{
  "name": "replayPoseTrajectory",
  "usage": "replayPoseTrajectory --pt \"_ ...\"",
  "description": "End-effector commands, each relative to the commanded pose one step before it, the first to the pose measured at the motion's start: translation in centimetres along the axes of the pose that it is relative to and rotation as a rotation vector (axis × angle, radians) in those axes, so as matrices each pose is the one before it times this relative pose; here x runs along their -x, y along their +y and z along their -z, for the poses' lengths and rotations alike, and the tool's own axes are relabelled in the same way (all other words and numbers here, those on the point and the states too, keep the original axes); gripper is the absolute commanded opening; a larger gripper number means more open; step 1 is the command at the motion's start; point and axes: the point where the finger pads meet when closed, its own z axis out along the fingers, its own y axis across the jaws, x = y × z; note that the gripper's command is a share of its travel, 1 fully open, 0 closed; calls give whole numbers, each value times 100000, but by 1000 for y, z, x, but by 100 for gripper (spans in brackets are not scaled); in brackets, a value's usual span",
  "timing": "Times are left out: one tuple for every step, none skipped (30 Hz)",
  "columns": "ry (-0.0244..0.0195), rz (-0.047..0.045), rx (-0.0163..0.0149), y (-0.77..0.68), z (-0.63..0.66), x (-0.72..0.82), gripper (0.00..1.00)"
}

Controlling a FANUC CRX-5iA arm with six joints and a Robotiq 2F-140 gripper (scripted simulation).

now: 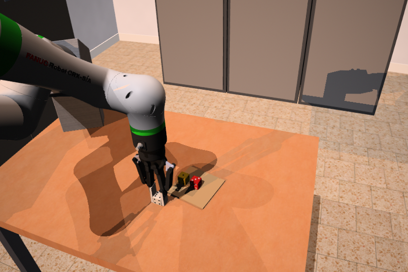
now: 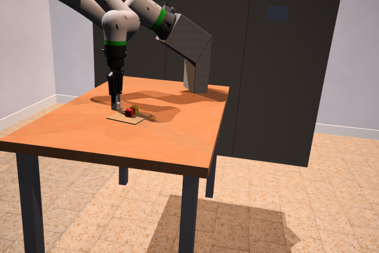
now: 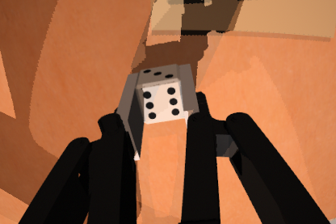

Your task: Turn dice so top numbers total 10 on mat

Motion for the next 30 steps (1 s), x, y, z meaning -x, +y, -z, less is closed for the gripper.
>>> replayPoseTrajectory --pt "19 -5 15 13 124 -14 16" --pt "-2 -1 1 1 147 0 16" --pt "5 2 -5 -3 221 -1 16" --pt "-5 -2 5 3 299 1 16" --pt "0 0 0 0 377 0 16" --pt "1 0 -1 -1 450 0 16" --pt "0 0 0 0 517 0 16" --pt "-1 -1 1 1 573 0 16" --pt "0 0 0 0 619 0 16" --pt "0 0 0 0 0 0 16" --pt "0 0 0 0 0 0 16" --pt "4 2 -4 -3 652 -1 16" --pt "-4 -2 4 2 674 1 16" --pt "0 0 0 0 682 0 16" --pt "5 3 -5 -3 675 -1 16" --pt "-4 -3 4 3 657 1 16" --pt "0 0 0 0 623 0 16" --pt "1 1 -1 -1 577 0 16" --pt "1 0 0 0 520 0 16" --pt "-1 -1 1 0 453 0 16" --pt "0 0 0 0 378 0 16" --pt "4 4 -4 -2 298 -1 16" --pt "-4 -4 4 2 221 1 16" --pt "1 1 -1 -1 146 0 16" --pt "2 2 -2 -1 81 0 16" --pt "1 1 -1 -1 32 0 16" --pt "0 0 0 0 0 0 16" --pt "0 0 0 0 0 0 16" --pt "0 0 0 0 5 0 16" --pt "0 0 0 0 0 0 16"
